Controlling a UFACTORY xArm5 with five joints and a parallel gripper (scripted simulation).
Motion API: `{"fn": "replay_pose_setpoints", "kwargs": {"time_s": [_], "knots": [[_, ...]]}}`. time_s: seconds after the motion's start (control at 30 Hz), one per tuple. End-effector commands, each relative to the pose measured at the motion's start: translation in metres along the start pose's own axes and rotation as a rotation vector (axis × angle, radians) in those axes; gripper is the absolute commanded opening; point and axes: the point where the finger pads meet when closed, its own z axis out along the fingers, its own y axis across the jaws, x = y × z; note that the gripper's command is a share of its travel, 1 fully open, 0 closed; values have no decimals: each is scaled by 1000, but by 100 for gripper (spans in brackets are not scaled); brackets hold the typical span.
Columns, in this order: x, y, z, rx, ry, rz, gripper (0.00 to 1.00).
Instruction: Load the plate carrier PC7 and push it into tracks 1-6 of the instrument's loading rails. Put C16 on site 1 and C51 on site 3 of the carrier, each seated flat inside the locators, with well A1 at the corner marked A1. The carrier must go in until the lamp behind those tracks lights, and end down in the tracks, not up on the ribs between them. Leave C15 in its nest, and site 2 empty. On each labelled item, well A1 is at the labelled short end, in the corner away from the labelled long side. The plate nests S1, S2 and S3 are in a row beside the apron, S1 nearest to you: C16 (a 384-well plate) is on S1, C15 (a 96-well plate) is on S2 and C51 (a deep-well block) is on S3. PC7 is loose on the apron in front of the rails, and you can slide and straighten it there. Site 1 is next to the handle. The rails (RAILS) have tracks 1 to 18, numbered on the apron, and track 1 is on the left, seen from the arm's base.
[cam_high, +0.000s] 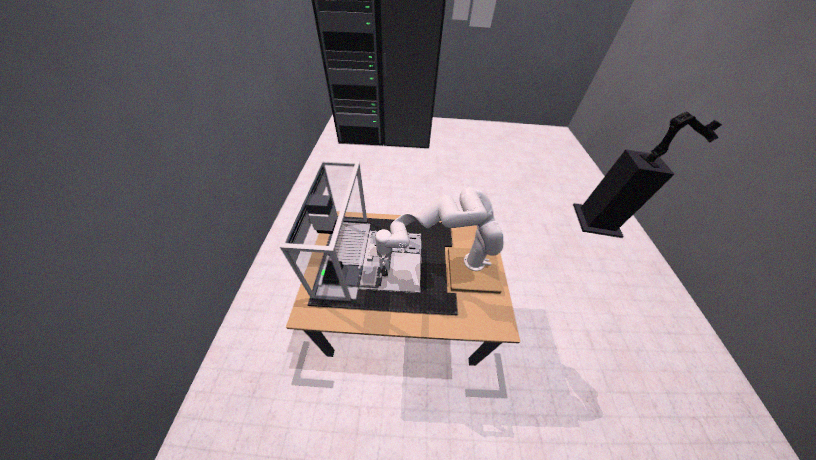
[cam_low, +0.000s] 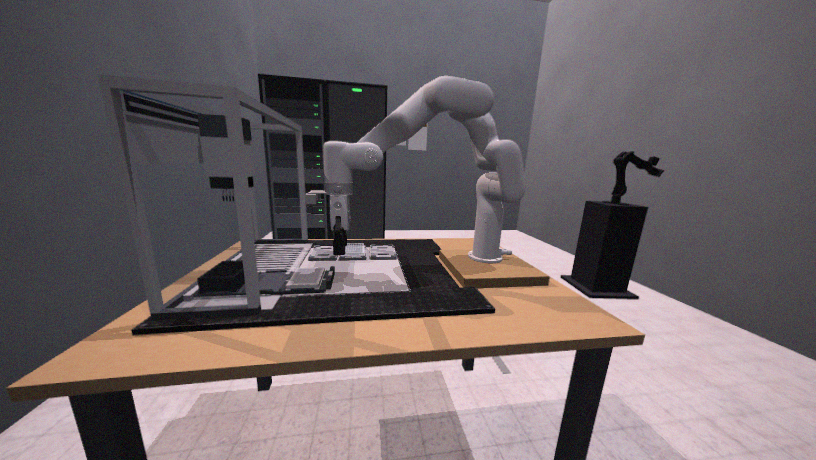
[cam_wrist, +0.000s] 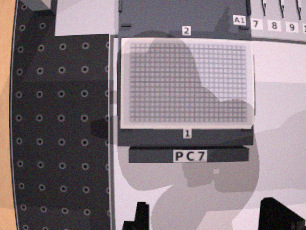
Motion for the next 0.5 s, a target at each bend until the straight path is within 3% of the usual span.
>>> {"fn": "replay_pose_setpoints", "kwargs": {"time_s": [0.0,0.47], "knots": [[2,0,-8,-1,6,0,81],[1,0,-29,-1,6,0,81]]}}
